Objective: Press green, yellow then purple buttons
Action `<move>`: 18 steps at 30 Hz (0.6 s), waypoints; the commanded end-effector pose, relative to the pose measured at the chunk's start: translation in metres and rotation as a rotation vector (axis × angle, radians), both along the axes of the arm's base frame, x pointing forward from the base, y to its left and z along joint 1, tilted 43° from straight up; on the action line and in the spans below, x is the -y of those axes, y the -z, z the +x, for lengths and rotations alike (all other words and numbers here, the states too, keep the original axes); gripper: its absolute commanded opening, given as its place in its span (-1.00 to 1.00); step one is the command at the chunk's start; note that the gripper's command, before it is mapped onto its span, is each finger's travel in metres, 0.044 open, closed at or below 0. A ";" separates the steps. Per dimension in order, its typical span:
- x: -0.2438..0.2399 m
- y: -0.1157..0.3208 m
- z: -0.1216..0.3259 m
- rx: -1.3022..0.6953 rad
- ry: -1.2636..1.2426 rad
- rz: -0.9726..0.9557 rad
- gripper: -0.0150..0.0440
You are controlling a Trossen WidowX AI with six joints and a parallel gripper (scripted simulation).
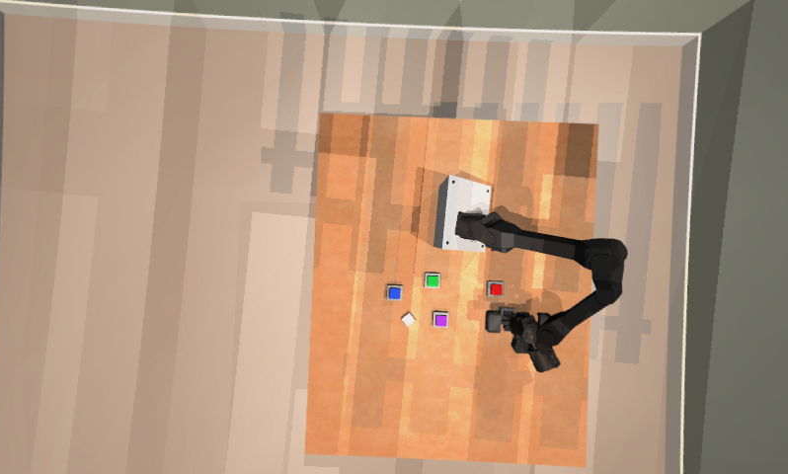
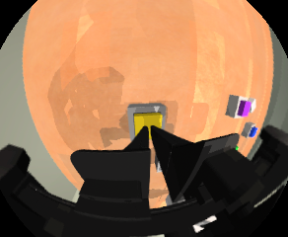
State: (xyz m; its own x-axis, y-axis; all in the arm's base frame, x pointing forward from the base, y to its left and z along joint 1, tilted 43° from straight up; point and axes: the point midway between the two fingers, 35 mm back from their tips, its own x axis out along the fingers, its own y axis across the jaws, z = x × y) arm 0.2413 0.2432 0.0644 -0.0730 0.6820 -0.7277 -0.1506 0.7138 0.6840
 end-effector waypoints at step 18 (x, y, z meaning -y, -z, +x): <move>0.070 -0.057 0.014 0.010 0.008 -0.014 -0.42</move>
State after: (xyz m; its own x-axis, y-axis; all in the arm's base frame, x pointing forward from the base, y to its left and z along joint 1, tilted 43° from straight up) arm 0.2504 0.1821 0.1260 -0.0603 0.6793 -0.7314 -0.1542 0.7176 0.6792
